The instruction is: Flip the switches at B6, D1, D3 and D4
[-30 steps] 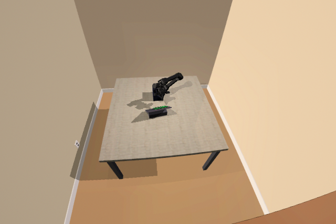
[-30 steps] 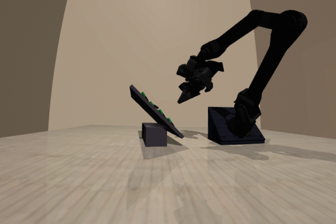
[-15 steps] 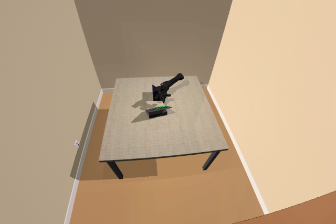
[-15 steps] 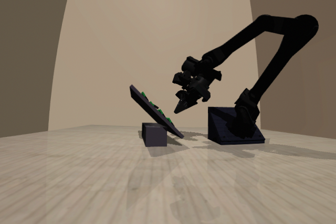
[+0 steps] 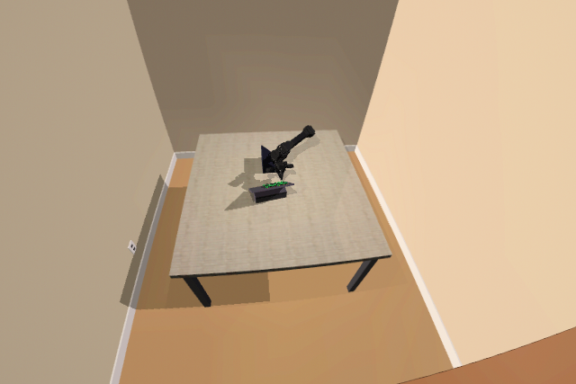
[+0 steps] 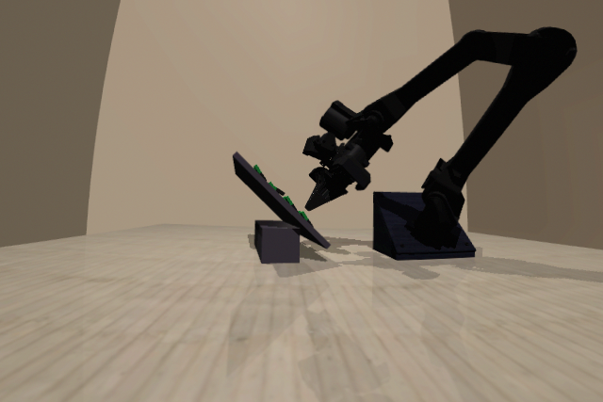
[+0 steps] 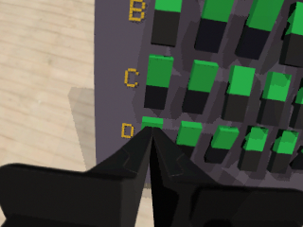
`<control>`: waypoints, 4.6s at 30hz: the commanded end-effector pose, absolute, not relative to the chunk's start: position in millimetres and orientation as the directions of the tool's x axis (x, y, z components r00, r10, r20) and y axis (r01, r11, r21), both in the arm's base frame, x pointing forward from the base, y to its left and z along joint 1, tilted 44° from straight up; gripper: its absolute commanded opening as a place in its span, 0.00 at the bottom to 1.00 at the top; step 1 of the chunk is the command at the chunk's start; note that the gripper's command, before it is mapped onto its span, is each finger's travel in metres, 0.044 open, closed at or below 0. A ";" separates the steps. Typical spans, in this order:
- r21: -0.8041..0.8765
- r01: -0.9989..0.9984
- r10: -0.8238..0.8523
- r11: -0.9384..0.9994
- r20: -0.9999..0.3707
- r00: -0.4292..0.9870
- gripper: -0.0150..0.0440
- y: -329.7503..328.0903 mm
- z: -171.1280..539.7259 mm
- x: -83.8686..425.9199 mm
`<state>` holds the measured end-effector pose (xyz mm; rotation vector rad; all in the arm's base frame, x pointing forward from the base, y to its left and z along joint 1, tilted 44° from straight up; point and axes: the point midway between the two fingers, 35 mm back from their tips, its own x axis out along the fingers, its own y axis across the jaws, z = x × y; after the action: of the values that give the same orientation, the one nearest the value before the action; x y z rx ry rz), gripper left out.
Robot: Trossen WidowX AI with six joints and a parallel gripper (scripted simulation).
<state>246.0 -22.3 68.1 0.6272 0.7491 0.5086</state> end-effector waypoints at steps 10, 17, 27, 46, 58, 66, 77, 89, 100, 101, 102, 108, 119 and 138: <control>0.686 -0.192 0.626 0.702 -0.466 0.626 0.25 -16.9 63.1 247.9; 0.686 -0.192 0.626 0.702 -0.466 0.626 0.25 -16.9 63.1 247.9; 0.686 -0.192 0.626 0.702 -0.466 0.626 0.25 -16.9 63.1 247.9; 0.686 -0.192 0.626 0.702 -0.466 0.626 0.25 -15.7 62.3 249.1; 0.686 -0.192 0.626 0.702 -0.466 0.626 0.25 -14.7 61.6 250.1; 0.686 -0.192 0.626 0.702 -0.466 0.626 0.25 -14.0 61.1 250.8; 0.686 -0.192 0.626 0.702 -0.465 0.626 0.25 -13.1 60.5 251.8; 0.685 -0.190 0.616 0.703 -0.454 0.644 0.25 -53.5 88.6 208.7; 0.683 -0.190 0.615 0.705 -0.455 0.644 0.25 -86.1 57.7 217.8; 0.683 -0.191 0.615 0.705 -0.455 0.644 0.25 -88.9 54.4 218.3; 0.683 -0.191 0.615 0.705 -0.455 0.644 0.25 -89.8 53.3 218.4; 0.682 -0.189 0.617 0.707 -0.463 0.636 0.25 -82.5 46.8 227.2; 0.684 -0.193 0.625 0.704 -0.466 0.626 0.25 -62.5 34.7 247.8; 0.683 -0.193 0.624 0.704 -0.467 0.626 0.25 -53.3 27.7 257.7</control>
<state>258.9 -55.5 29.4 0.6224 0.7520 0.5065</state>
